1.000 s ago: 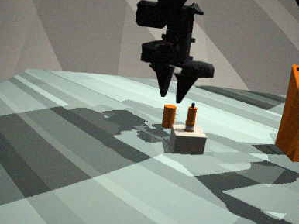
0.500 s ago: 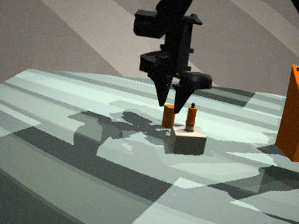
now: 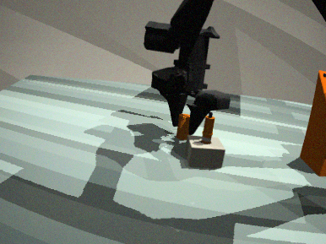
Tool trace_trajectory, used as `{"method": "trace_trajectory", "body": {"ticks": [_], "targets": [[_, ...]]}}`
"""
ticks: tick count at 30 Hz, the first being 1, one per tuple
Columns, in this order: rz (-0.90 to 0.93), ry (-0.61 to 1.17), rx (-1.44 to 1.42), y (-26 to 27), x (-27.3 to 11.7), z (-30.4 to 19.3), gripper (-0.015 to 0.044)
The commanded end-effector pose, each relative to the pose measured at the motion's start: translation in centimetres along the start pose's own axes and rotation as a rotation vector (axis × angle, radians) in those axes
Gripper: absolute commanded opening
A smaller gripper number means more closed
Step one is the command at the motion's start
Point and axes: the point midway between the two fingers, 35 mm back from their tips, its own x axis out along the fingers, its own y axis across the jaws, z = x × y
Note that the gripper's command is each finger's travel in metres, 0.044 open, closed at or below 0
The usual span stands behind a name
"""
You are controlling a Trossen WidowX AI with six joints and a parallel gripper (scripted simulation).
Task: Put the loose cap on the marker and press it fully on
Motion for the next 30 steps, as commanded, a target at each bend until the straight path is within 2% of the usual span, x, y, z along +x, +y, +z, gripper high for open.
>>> {"method": "trace_trajectory", "body": {"ticks": [1,5,14,17,30], "targets": [[0.004,-0.002,0.006,0.1,0.4,-0.1,0.0242],[0.003,-0.002,0.006,0.1,0.4,-0.1,0.0137],[0.003,-0.002,0.006,0.1,0.4,-0.1,0.0077],[0.003,-0.001,0.006,0.1,-0.1,-0.1,0.0000],[0.000,0.000,0.006,0.0,-4.5,-0.1,0.0000]]}}
